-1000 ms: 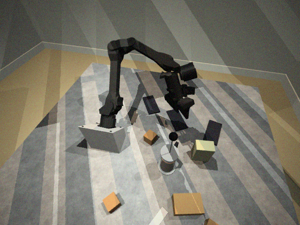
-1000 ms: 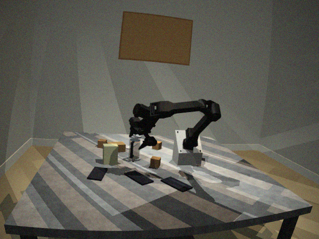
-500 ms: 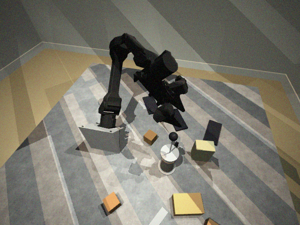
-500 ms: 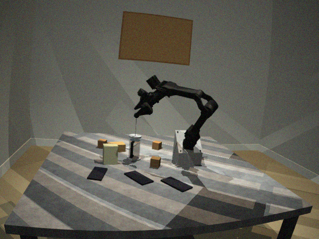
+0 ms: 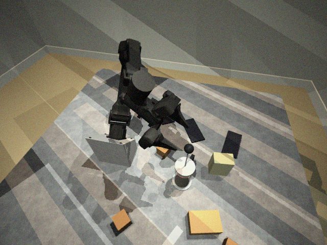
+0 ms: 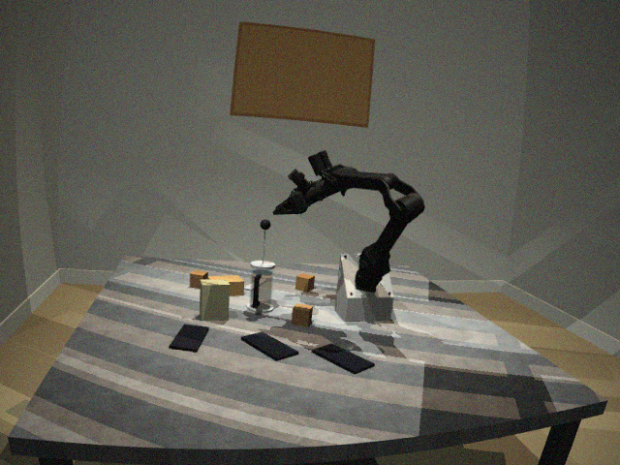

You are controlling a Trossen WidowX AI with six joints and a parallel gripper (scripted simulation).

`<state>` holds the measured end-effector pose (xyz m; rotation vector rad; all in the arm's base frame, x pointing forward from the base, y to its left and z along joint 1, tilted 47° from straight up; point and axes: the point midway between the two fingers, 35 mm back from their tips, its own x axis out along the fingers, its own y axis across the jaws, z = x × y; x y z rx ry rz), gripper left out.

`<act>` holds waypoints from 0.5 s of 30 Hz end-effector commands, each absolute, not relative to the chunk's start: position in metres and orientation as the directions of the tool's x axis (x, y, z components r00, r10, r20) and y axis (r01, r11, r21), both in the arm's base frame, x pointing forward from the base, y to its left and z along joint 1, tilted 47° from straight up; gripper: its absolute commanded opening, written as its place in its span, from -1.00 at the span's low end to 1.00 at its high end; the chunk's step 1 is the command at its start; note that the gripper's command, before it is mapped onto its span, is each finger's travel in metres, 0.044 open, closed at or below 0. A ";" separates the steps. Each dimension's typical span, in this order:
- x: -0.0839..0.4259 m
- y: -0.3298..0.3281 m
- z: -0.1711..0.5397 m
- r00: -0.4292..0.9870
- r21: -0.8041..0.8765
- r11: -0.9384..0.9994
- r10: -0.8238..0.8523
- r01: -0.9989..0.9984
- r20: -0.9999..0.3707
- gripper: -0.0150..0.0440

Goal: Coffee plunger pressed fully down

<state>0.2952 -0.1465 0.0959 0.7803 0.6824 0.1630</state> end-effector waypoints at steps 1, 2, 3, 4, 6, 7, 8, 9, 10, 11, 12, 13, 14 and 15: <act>0.289 -0.130 0.082 0.777 0.698 0.707 0.376 0.112 -0.505 1.00; 0.289 -0.130 0.083 0.777 0.698 0.707 0.375 0.113 -0.506 1.00; 0.289 -0.130 0.083 0.777 0.698 0.707 0.375 0.113 -0.506 1.00; 0.290 -0.130 0.083 0.777 0.698 0.707 0.375 0.113 -0.506 1.00; 0.291 -0.130 0.082 0.776 0.698 0.708 0.375 0.113 -0.507 1.00; 0.292 -0.129 0.081 0.776 0.697 0.708 0.375 0.113 -0.507 1.00; 0.293 -0.129 0.081 0.776 0.697 0.708 0.375 0.113 -0.507 1.00; 0.294 -0.129 0.080 0.776 0.697 0.708 0.375 0.114 -0.507 1.00; 0.295 -0.128 0.079 0.776 0.697 0.708 0.375 0.114 -0.507 1.00; 0.296 -0.128 0.078 0.776 0.697 0.708 0.375 0.114 -0.508 1.00; 0.298 -0.127 0.077 0.776 0.697 0.708 0.375 0.114 -0.508 1.00; 0.299 -0.127 0.076 0.775 0.697 0.708 0.375 0.114 -0.508 1.00; 0.300 -0.126 0.075 0.775 0.697 0.708 0.375 0.114 -0.508 1.00; 0.301 -0.125 0.074 0.775 0.696 0.708 0.375 0.114 -0.508 1.00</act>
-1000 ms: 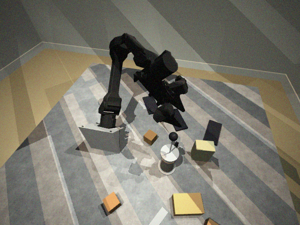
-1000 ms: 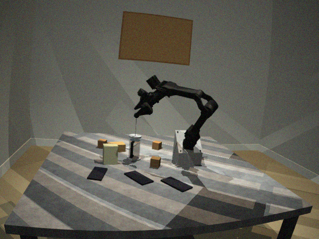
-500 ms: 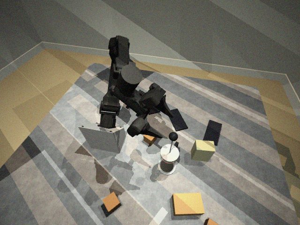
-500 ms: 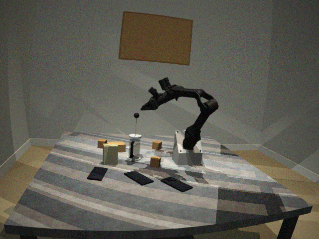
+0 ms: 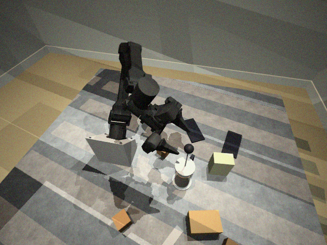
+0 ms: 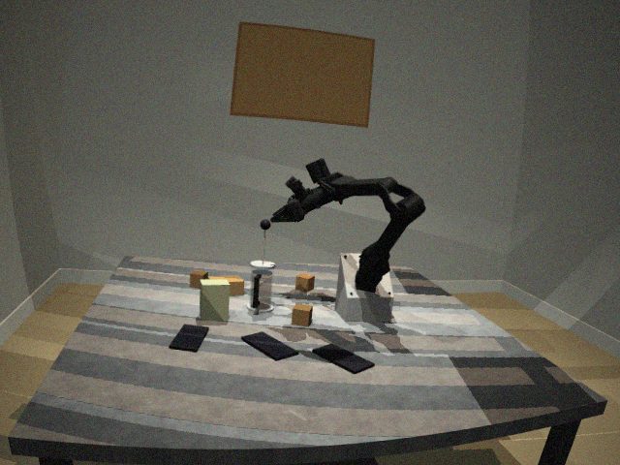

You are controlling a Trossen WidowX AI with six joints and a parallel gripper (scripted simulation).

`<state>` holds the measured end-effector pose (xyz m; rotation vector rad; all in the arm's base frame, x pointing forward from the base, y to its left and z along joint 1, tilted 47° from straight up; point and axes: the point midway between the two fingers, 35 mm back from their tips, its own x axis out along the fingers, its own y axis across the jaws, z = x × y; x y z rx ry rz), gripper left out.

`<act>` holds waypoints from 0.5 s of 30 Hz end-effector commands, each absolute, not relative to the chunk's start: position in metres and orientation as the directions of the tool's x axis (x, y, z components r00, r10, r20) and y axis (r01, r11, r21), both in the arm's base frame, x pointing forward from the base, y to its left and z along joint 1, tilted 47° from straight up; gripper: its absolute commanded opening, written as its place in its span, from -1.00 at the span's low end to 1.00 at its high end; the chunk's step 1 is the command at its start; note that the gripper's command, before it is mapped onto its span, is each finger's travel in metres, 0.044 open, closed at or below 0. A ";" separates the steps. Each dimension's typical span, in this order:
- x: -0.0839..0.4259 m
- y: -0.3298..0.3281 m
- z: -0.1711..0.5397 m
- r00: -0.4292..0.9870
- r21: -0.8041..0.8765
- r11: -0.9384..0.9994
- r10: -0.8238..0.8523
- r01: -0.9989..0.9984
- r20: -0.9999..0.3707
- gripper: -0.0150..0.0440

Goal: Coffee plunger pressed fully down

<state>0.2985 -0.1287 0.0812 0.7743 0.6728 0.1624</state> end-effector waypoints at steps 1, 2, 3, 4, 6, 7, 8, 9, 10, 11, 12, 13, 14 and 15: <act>0.303 -0.125 0.074 0.775 0.696 0.708 0.375 0.114 -0.508 1.00; 0.304 -0.124 0.073 0.775 0.696 0.709 0.375 0.114 -0.508 1.00; 0.305 -0.124 0.072 0.775 0.696 0.709 0.375 0.114 -0.508 1.00; 0.306 -0.123 0.071 0.775 0.696 0.709 0.375 0.114 -0.508 1.00; 0.309 -0.122 0.070 0.776 0.696 0.708 0.375 0.114 -0.508 1.00; 0.310 -0.121 0.069 0.776 0.697 0.708 0.375 0.114 -0.508 1.00; 0.311 -0.120 0.068 0.776 0.697 0.708 0.375 0.114 -0.508 1.00; 0.313 -0.120 0.067 0.776 0.697 0.708 0.375 0.114 -0.507 1.00; 0.314 -0.119 0.066 0.776 0.697 0.708 0.375 0.114 -0.507 1.00; 0.315 -0.118 0.066 0.776 0.697 0.708 0.374 0.113 -0.507 1.00; 0.316 -0.118 0.065 0.777 0.697 0.708 0.374 0.113 -0.506 1.00; 0.318 -0.117 0.064 0.777 0.697 0.708 0.374 0.113 -0.506 1.00; 0.319 -0.116 0.063 0.777 0.698 0.708 0.374 0.113 -0.506 1.00; 0.320 -0.115 0.063 0.777 0.698 0.707 0.374 0.113 -0.505 1.00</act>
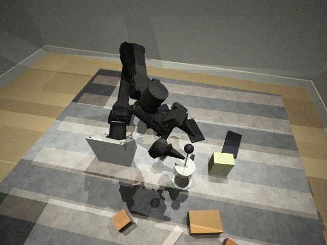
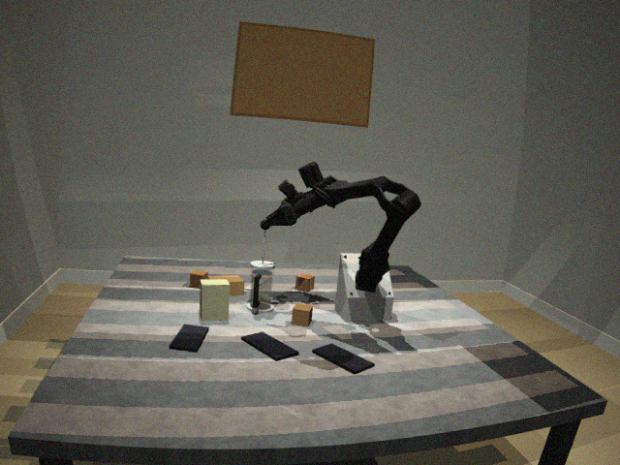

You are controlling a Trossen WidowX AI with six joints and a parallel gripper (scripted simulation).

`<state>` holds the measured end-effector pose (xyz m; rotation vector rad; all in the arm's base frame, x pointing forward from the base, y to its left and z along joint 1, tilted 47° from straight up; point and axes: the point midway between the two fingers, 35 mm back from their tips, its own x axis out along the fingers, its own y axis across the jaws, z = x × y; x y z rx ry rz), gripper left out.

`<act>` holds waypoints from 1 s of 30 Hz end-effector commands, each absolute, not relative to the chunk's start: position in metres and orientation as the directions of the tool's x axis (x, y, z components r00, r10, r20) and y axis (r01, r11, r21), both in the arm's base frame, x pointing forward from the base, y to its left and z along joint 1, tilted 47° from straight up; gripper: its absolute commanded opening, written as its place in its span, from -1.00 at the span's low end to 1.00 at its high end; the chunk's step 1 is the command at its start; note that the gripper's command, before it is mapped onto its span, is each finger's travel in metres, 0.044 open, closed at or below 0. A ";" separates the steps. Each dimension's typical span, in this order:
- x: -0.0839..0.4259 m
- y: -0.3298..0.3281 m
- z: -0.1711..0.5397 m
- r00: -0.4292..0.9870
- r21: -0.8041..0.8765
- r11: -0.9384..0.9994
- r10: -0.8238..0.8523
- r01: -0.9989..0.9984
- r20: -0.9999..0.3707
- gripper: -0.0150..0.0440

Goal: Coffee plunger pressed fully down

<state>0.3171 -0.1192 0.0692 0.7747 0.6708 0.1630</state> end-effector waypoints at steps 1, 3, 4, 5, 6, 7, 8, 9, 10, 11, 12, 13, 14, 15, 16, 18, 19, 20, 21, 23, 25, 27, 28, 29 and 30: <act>0.320 -0.115 0.062 0.778 0.698 0.707 0.374 0.113 -0.505 1.00; 0.321 -0.115 0.062 0.778 0.698 0.707 0.374 0.113 -0.505 0.91; 0.321 -0.115 0.062 0.778 0.698 0.707 0.374 0.113 -0.505 0.82; 0.321 -0.115 0.062 0.778 0.698 0.707 0.374 0.113 -0.505 0.73; 0.321 -0.115 0.062 0.778 0.698 0.707 0.374 0.113 -0.505 0.64; 0.321 -0.115 0.062 0.778 0.698 0.707 0.374 0.113 -0.505 0.56; 0.321 -0.115 0.062 0.778 0.698 0.707 0.374 0.113 -0.505 0.47; 0.321 -0.115 0.062 0.778 0.698 0.707 0.374 0.113 -0.505 0.38; 0.321 -0.115 0.062 0.778 0.698 0.707 0.374 0.113 -0.505 0.29; 0.321 -0.115 0.062 0.778 0.698 0.707 0.374 0.113 -0.505 0.20; 0.321 -0.115 0.062 0.778 0.698 0.707 0.374 0.113 -0.505 0.11; 0.321 -0.115 0.062 0.778 0.698 0.707 0.374 0.113 -0.505 0.02; 0.321 -0.115 0.062 0.778 0.698 0.707 0.374 0.113 -0.505 -0.06; 0.321 -0.115 0.062 0.778 0.698 0.707 0.374 0.113 -0.505 -0.06; 0.321 -0.115 0.062 0.778 0.698 0.707 0.374 0.113 -0.505 -0.06; 0.321 -0.115 0.062 0.778 0.698 0.707 0.374 0.113 -0.505 -0.06; 0.321 -0.115 0.062 0.778 0.698 0.707 0.374 0.113 -0.505 -0.06; 0.321 -0.115 0.062 0.778 0.698 0.707 0.374 0.113 -0.505 -0.06; 0.321 -0.115 0.062 0.778 0.698 0.707 0.374 0.113 -0.505 -0.06; 0.321 -0.115 0.062 0.778 0.698 0.707 0.374 0.113 -0.505 -0.06; 0.321 -0.114 0.061 0.778 0.698 0.707 0.374 0.113 -0.505 -0.06; 0.321 -0.113 0.060 0.777 0.698 0.707 0.374 0.113 -0.506 -0.06; 0.321 -0.113 0.059 0.777 0.698 0.708 0.374 0.113 -0.506 -0.06; 0.321 -0.112 0.058 0.777 0.697 0.708 0.375 0.113 -0.506 -0.06; 0.321 -0.111 0.056 0.777 0.697 0.708 0.375 0.113 -0.506 -0.06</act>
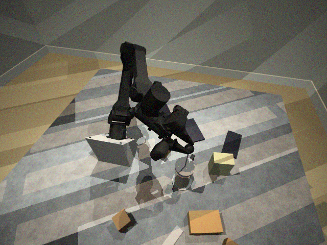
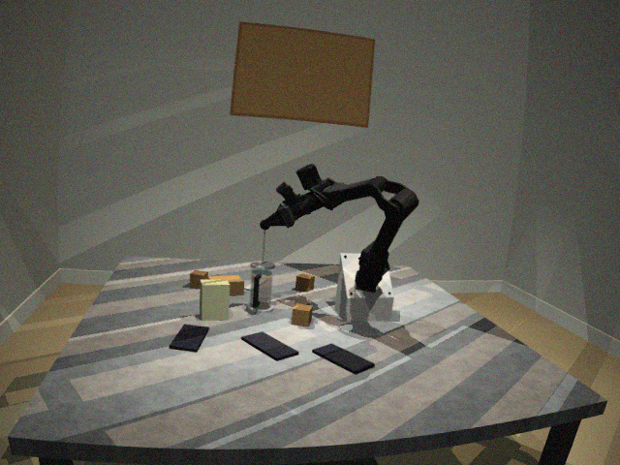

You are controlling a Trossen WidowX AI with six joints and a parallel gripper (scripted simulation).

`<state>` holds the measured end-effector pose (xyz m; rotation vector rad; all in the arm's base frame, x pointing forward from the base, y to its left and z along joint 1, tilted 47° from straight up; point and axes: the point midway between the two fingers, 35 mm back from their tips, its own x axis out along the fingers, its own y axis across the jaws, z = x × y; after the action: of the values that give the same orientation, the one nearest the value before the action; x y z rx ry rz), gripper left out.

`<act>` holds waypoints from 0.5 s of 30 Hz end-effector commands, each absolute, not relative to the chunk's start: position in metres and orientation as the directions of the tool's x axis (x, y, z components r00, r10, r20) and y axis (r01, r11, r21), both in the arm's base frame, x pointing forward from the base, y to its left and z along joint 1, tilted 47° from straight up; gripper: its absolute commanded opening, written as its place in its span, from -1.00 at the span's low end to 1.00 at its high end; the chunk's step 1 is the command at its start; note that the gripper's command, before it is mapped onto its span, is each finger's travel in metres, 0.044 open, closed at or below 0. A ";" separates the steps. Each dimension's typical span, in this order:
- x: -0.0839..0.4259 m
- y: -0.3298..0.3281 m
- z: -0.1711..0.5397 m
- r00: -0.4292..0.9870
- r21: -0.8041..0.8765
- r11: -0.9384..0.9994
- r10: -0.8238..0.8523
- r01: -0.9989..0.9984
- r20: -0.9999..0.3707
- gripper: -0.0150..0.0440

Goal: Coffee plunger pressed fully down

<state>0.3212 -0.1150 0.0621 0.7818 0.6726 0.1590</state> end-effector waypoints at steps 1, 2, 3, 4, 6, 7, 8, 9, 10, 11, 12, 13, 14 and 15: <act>0.321 -0.110 0.055 0.777 0.697 0.708 0.375 0.113 -0.507 -0.06; 0.321 -0.109 0.053 0.776 0.697 0.708 0.375 0.113 -0.507 -0.06; 0.321 -0.108 0.052 0.776 0.697 0.708 0.375 0.113 -0.507 -0.06; 0.321 -0.107 0.051 0.776 0.697 0.708 0.375 0.113 -0.507 -0.06; 0.322 -0.105 0.048 0.776 0.696 0.709 0.375 0.114 -0.508 -0.06; 0.322 -0.104 0.047 0.776 0.696 0.709 0.375 0.114 -0.508 -0.06; 0.322 -0.103 0.046 0.776 0.696 0.709 0.375 0.114 -0.508 -0.06; 0.322 -0.102 0.044 0.775 0.696 0.709 0.375 0.114 -0.508 -0.06; 0.322 -0.101 0.043 0.775 0.696 0.709 0.375 0.114 -0.509 -0.06; 0.322 -0.100 0.042 0.775 0.696 0.709 0.375 0.114 -0.509 -0.06; 0.322 -0.099 0.040 0.775 0.696 0.709 0.374 0.114 -0.509 -0.06; 0.322 -0.098 0.039 0.775 0.696 0.709 0.374 0.114 -0.509 -0.06; 0.322 -0.096 0.038 0.775 0.696 0.709 0.374 0.114 -0.509 -0.06; 0.322 -0.095 0.036 0.775 0.695 0.709 0.374 0.114 -0.509 -0.06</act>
<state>0.3255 -0.1066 0.0523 0.7726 0.6474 0.1582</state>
